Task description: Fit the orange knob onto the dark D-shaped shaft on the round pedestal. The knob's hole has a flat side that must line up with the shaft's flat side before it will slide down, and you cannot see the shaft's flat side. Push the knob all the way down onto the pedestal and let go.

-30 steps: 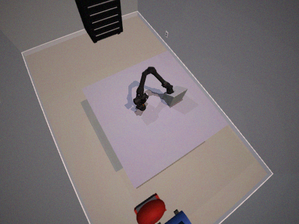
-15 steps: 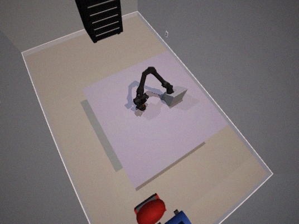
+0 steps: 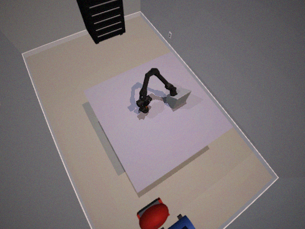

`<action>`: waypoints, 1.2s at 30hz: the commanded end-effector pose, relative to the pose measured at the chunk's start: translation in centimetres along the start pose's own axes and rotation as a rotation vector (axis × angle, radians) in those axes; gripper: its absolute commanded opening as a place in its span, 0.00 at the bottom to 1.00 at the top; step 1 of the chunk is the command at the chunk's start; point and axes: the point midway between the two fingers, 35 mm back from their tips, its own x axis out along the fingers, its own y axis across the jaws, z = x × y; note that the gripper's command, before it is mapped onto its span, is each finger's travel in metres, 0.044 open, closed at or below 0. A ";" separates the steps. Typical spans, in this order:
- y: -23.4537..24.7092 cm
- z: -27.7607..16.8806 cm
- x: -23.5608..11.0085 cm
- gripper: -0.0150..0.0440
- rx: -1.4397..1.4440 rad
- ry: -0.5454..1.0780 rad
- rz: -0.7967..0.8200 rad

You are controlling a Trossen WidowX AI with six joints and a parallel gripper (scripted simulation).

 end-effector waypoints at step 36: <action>0.2 0.1 0.0 0.25 0.209 -0.004 0.001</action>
